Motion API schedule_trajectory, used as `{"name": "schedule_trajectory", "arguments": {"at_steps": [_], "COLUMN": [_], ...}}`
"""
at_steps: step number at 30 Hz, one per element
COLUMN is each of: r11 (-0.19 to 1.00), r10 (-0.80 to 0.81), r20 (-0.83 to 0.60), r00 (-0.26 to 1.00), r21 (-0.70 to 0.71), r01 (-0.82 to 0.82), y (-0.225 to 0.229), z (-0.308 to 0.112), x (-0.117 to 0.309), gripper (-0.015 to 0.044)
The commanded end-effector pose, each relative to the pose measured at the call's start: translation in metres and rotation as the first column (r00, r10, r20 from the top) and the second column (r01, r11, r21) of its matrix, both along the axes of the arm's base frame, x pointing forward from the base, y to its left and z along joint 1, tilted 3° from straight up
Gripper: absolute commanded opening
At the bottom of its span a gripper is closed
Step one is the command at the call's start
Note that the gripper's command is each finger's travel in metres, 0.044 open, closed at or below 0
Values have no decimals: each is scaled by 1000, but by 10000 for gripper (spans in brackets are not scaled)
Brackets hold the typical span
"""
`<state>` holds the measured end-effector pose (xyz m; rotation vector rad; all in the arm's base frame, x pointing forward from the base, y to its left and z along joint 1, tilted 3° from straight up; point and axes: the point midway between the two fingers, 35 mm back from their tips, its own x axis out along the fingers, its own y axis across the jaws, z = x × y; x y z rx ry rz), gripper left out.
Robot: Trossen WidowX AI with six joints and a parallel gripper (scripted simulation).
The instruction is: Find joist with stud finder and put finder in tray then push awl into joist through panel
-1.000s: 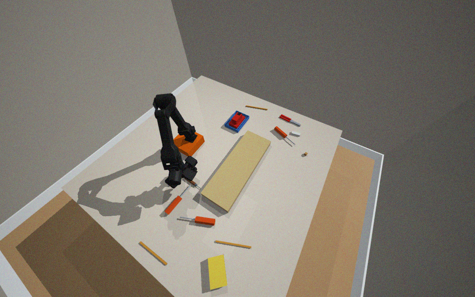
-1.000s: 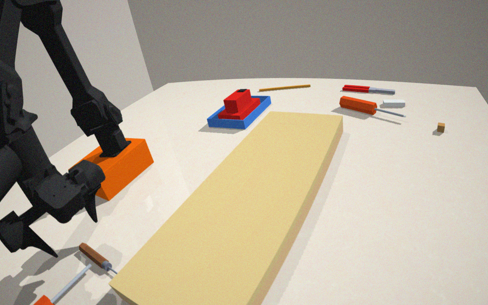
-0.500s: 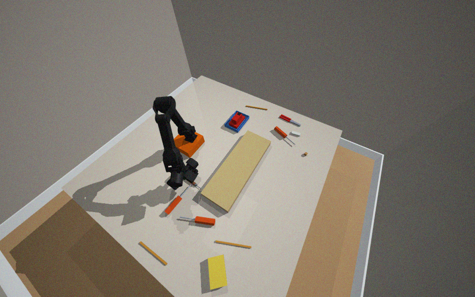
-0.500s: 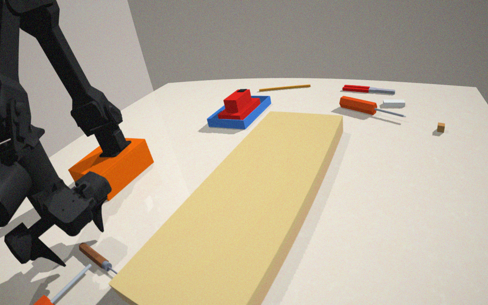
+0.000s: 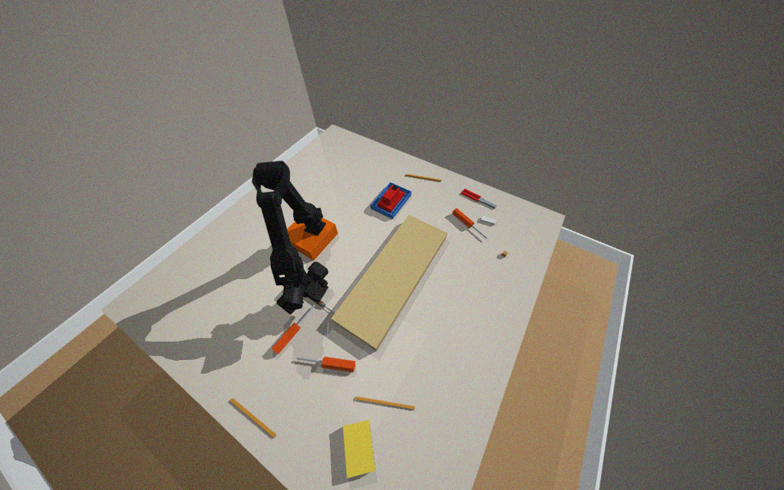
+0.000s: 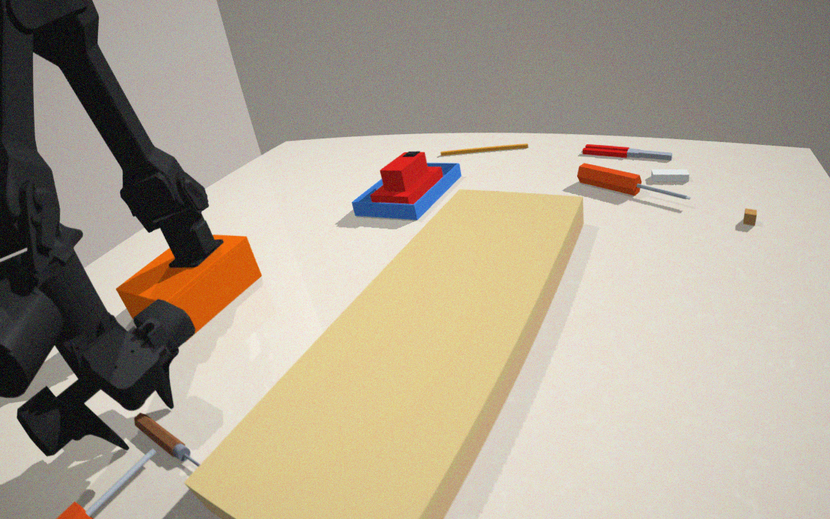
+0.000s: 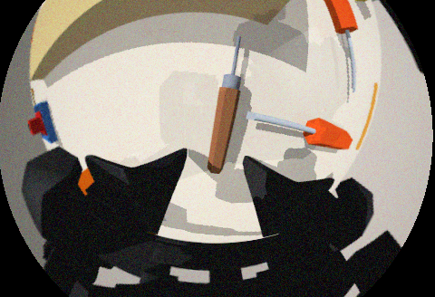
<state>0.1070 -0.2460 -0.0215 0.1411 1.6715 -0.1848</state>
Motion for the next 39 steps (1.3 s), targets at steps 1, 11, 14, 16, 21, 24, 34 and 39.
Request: {"name": "schedule_trajectory", "arguments": {"at_steps": [1, 11, 14, 16, 21, 24, 34, 39], "r11": [1000, 1000, 1000, 1000, 1000, 1000, 1000, 999], "r10": [3, 3, 3, 3, 3, 3, 3, -33], "r20": [-3, -3, -2, -2, -2, -2, -2, 14], "r00": [1000, 1000, 1000, 1000, 1000, 1000, 1000, 999], "r21": [-1, -1, -1, -1, -2, -2, -1, -9], "r01": [-3, -3, -3, -3, -3, -3, -3, 33], "y": [0, 0, -1, -2, -5, -5, 3, 3], "z": [0, 0, 3, 10, 41, 62, 123, 122], "x": [0, 0, 0, 1, 5, 6, 5, 7], "gripper": [204, 20, 0, 0, 0, 0, 0, 0]}}
